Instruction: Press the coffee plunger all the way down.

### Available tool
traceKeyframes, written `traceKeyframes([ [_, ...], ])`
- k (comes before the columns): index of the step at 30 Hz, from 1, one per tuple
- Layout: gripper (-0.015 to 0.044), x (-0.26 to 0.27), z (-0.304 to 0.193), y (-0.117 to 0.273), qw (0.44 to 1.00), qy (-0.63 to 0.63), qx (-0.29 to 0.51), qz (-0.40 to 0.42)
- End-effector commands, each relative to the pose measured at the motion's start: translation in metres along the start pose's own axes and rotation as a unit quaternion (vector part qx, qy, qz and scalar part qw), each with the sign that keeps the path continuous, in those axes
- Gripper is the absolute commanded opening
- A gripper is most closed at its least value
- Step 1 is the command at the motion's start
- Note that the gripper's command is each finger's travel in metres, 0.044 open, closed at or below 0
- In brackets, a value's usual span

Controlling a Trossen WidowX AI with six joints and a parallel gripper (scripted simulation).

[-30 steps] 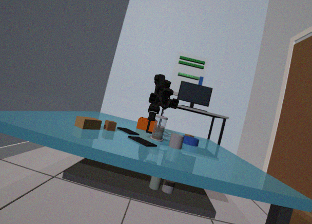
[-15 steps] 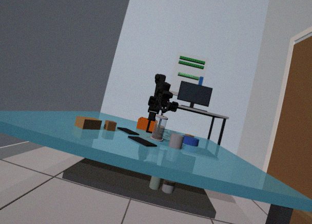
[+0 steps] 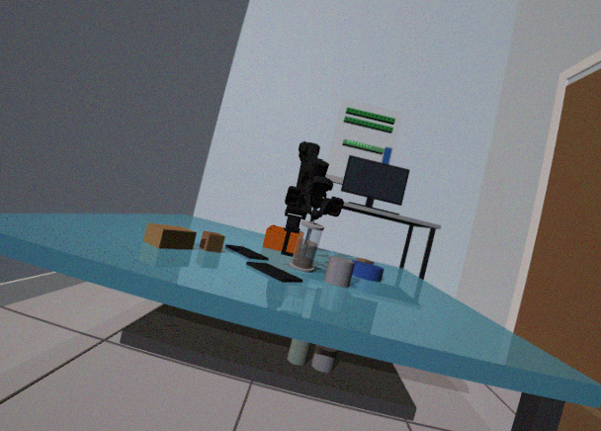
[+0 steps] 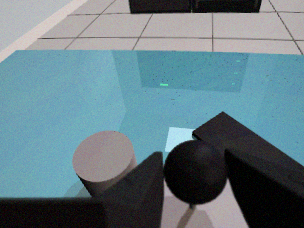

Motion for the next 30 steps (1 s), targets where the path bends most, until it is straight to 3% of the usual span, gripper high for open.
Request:
traceKeyframes([
  [1,0.0124,-0.0003,-0.0033,-0.0022,1.000,0.002,0.009,0.001],
  [22,0.0124,0.0000,0.0009,-0.0020,1.000,0.000,0.002,0.000],
  [30,0.0334,0.0000,0.0009,-0.0020,1.000,0.000,0.002,0.000],
])
Point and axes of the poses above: the point midway between the two fingers, 35 mm back from their tips, its own y axis back along the fingers, its own x axis across the jaws, z = x × y, the point moved 2 cm from there along y, back along the fingers, and after that the axes turned 3 degrees about -y, right-handed, at the moved point
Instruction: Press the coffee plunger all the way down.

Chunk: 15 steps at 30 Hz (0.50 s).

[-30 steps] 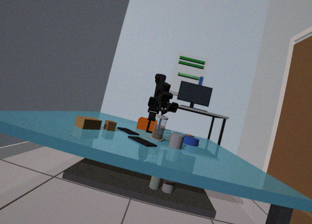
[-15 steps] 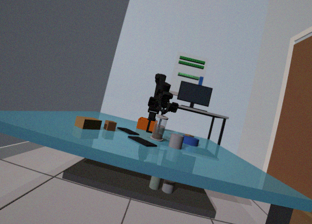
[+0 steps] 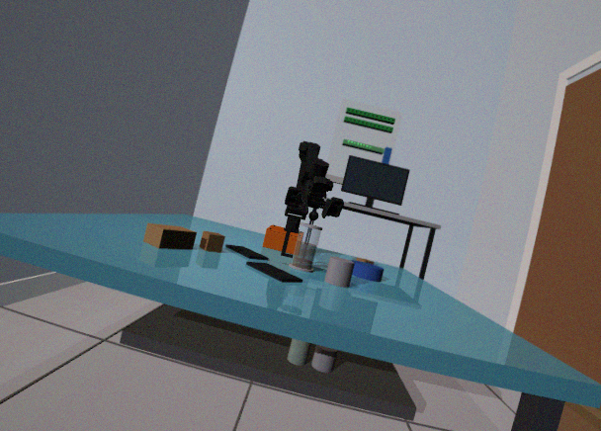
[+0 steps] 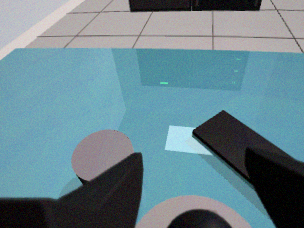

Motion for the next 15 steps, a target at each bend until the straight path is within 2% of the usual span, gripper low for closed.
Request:
traceKeyframes([
  [1,0.0360,0.000,0.000,0.000,1.000,0.000,0.000,0.000],
  [4,0.0439,0.000,0.000,0.000,1.000,0.000,0.000,0.000],
  [10,0.0440,0.001,0.009,0.008,1.000,0.000,0.001,0.000],
  [15,0.0440,0.004,0.043,0.049,1.000,0.002,0.006,0.002],
])
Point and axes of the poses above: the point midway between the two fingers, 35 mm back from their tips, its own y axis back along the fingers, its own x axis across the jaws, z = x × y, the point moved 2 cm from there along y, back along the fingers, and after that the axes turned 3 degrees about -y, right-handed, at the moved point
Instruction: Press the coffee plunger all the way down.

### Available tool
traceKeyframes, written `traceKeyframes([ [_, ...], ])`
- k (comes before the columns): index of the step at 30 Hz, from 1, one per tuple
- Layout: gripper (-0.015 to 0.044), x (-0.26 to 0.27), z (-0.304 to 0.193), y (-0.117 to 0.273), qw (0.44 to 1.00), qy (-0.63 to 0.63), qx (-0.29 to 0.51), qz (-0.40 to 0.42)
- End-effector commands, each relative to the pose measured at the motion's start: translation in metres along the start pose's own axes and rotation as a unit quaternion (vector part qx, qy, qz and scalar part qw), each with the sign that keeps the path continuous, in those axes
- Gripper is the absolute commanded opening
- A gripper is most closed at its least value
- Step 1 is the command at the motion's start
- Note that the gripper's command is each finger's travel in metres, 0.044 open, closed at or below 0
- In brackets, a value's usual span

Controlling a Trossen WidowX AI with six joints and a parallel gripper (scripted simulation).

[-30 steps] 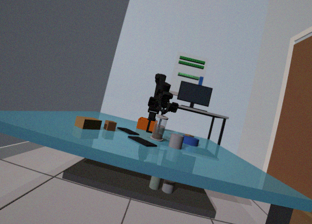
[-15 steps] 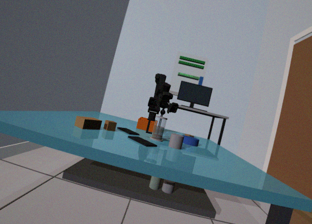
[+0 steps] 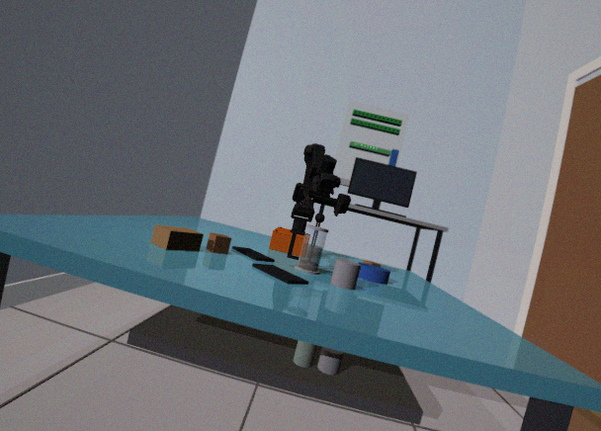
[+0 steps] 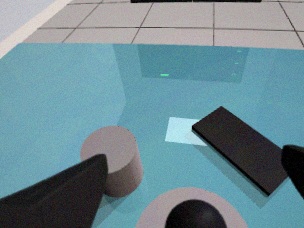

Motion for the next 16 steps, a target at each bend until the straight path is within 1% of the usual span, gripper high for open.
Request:
traceKeyframes([
  [1,0.0440,0.0031,0.0350,0.0415,1.000,0.001,-0.011,0.001],
  [3,0.0440,0.0034,0.0383,0.0503,1.000,0.001,-0.010,0.001],
  [16,0.0440,0.0033,0.0356,0.0488,1.000,0.001,-0.010,0.001],
])
Point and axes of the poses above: the point midway between the two fingers, 35 mm back from their tips, its own y axis back along the fingers, its own x axis across the jaws, z = x × y, the point moved 2 cm from there along y, back along the fingers, and after that the axes turned 3 degrees about -y, right-handed, at the moved point
